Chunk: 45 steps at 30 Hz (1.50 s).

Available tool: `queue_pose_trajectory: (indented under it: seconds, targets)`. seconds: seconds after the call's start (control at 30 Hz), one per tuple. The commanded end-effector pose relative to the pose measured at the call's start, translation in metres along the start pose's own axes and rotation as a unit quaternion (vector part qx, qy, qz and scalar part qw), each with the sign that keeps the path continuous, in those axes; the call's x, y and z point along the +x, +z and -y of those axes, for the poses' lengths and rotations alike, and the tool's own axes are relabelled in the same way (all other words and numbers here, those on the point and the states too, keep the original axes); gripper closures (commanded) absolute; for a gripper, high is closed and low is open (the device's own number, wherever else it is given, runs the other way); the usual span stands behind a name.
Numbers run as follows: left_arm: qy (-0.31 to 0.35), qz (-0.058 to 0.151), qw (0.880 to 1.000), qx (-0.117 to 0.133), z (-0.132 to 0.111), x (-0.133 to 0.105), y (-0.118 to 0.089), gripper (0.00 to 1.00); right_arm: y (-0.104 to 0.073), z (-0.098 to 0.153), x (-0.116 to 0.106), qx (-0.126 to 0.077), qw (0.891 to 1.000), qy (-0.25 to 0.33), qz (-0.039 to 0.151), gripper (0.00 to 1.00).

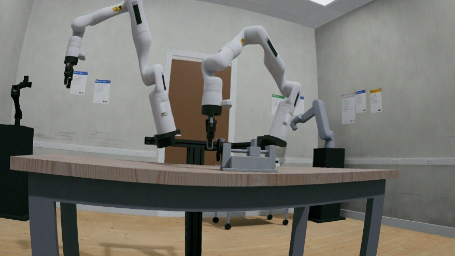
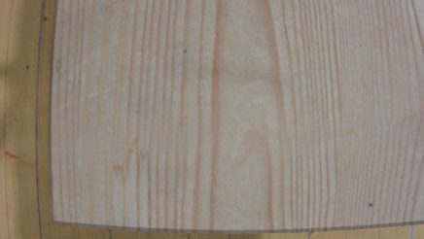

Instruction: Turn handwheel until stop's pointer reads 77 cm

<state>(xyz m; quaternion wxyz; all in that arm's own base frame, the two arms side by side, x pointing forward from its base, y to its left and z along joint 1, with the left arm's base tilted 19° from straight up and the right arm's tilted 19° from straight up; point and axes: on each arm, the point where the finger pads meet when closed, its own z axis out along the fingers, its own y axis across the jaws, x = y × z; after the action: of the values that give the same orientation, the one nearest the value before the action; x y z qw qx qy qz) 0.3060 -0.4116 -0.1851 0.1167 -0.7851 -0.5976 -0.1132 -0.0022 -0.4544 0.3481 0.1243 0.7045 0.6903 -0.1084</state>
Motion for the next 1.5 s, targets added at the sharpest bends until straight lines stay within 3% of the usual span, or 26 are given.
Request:
queue_pose_trajectory:
  seconds: [0.0,1.47]
  targets:
    - [0.003,0.002,1.0,-0.001,-0.001,-0.001,0.005,0.842,-0.001,0.001,0.001,0.002,1.0,-0.006,-0.002,0.002]
    - [0.004,0.0,1.0,0.0,0.004,0.001,0.017,0.842,-0.001,0.001,0.001,0.002,1.0,-0.006,-0.002,0.002]
